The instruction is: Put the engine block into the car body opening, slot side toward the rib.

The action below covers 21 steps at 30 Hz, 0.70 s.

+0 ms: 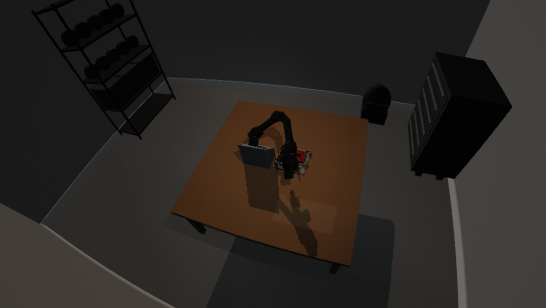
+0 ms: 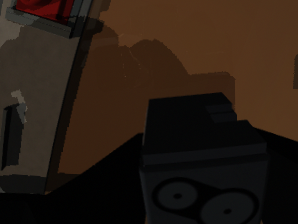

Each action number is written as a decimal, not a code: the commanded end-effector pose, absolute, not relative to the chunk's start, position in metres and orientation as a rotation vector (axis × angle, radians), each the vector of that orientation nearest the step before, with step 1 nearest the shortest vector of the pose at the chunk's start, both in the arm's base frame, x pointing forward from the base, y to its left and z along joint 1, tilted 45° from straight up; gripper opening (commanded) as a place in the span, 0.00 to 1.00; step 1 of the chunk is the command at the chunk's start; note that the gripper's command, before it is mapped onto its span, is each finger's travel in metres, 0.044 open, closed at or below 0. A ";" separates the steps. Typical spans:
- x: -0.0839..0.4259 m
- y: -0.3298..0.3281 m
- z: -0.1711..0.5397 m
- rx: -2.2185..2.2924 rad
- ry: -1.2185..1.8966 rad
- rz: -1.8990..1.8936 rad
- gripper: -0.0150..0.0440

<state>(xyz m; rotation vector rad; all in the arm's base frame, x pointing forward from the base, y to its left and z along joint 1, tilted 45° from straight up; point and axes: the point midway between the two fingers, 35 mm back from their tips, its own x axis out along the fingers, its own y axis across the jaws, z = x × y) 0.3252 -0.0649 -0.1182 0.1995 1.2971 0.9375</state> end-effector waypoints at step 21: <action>0.325 -0.110 -0.063 0.183 1.285 0.977 0.25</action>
